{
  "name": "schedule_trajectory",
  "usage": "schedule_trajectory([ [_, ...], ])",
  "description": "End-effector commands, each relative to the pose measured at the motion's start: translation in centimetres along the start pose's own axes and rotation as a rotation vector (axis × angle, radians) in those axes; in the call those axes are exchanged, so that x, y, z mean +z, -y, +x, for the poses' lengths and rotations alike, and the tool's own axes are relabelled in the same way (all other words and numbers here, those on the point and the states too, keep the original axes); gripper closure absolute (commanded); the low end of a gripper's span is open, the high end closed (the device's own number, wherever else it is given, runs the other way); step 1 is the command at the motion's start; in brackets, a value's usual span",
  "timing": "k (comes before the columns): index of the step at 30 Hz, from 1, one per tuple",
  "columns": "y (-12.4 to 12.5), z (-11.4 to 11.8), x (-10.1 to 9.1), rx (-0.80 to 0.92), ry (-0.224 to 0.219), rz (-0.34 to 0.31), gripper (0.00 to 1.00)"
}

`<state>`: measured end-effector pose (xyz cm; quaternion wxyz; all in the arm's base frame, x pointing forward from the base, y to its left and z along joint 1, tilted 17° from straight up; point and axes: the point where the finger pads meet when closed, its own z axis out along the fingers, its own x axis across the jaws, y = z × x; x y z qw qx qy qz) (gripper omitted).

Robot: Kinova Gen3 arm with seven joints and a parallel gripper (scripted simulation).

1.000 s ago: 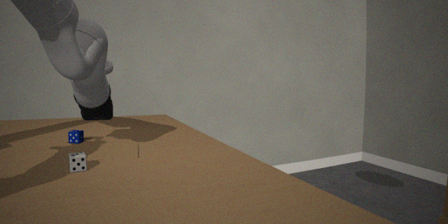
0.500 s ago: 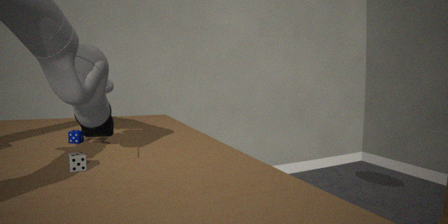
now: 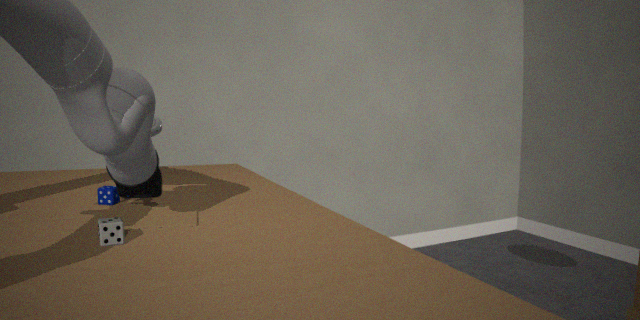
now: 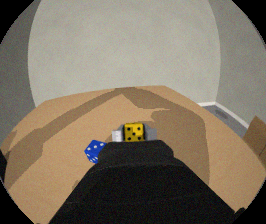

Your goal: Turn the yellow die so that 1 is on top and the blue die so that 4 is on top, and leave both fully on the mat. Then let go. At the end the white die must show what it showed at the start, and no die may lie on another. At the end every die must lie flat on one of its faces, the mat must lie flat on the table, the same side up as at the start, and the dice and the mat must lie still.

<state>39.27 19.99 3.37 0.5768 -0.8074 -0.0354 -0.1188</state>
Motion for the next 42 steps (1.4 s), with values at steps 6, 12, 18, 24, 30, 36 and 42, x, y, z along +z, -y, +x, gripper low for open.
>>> schedule_trajectory([
  [6, 0.04, 0.02, -0.02, -0.001, 0.000, 0.000, 0.43],
  [12, 0.04, 0.02, -0.02, -0.001, 0.000, 0.000, 0.43],
  [18, 0.04, 0.02, -0.02, -0.001, 0.000, 0.000, 0.43],
  [24, 0.04, 0.02, -0.02, -0.001, 0.000, 0.000, 0.43],
  [30, 0.00, 0.02, 0.00, -0.001, 0.000, 0.000, 0.43],
  [36, -0.13, 0.02, 0.07, -0.001, 0.000, 0.000, 0.43],
  [42, -0.49, 0.02, 0.26, -0.001, 0.000, 0.000, 0.43],
])
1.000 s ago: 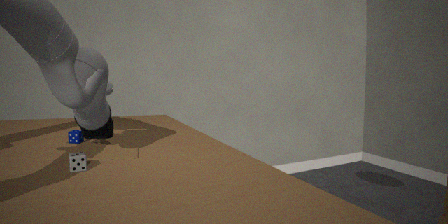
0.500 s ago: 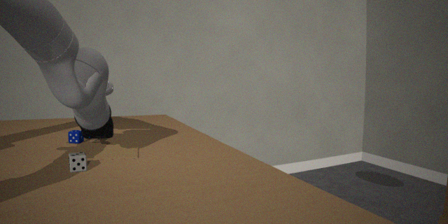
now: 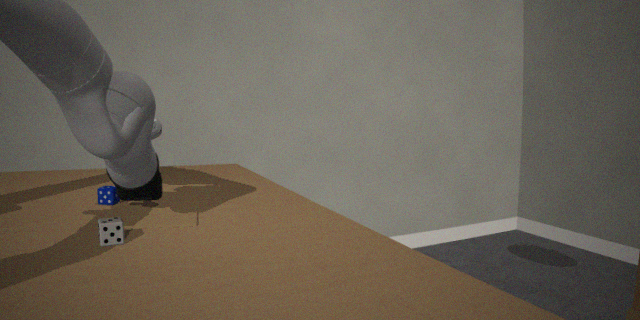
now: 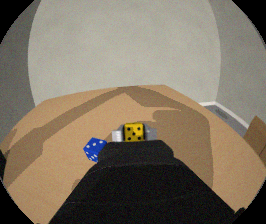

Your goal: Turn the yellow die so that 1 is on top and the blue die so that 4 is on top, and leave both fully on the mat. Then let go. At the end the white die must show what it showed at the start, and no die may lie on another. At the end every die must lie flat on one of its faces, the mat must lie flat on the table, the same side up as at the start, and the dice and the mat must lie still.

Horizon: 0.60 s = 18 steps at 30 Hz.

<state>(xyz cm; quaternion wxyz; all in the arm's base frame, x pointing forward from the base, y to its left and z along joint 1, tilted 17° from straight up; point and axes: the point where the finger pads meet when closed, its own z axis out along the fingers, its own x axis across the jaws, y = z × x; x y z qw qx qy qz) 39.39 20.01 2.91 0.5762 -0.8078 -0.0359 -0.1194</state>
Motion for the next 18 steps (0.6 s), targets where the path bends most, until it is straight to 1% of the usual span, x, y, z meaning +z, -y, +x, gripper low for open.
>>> schedule_trajectory([
  [1, -0.11, 0.01, 0.11, 0.001, 0.000, 0.002, 0.43],
  [18, -0.51, 0.01, 0.33, 0.001, 0.000, 0.002, 0.43],
])
